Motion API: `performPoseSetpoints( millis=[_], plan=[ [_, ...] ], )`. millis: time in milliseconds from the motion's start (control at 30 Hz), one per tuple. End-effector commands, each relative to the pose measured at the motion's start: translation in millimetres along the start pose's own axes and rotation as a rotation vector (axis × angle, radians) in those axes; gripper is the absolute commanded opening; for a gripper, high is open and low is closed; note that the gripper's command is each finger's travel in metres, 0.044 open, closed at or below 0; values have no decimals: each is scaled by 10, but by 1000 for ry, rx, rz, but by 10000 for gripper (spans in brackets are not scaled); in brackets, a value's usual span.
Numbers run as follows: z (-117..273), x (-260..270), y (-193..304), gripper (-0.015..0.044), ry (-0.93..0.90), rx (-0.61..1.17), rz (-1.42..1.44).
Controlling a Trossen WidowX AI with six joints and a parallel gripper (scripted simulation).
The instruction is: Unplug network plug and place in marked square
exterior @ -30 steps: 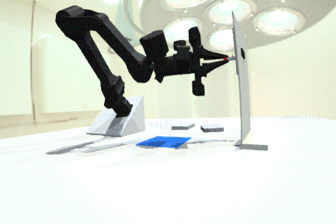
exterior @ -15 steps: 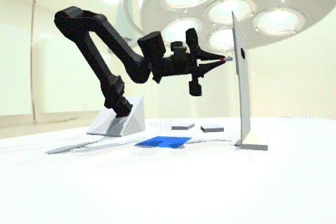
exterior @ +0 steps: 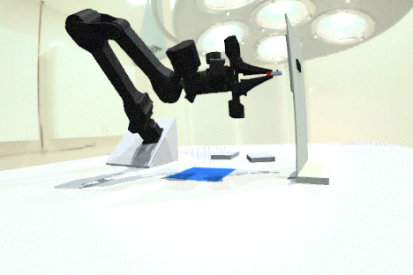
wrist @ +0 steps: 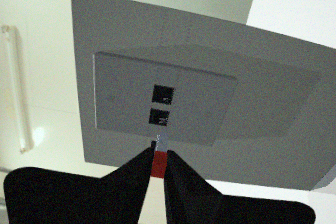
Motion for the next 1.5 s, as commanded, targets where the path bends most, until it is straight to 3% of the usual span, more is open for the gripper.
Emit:
performPoseSetpoints(
  millis=[0, 1467],
  plan=[
    [26, 5, 6, 0, 1, -3, -2],
    [252, 101, 68, 0, 1, 1, 0]
  ],
)
Point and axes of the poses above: the point midway between the two fingers, 35 mm back from their tips, its own z axis back along the fingers, its own x axis across the jaws, y = z × x, the point moved 5 cm from there along z, back along the fingers, and after that the axes turned 15 degrees about z, right-handed, at the moved point
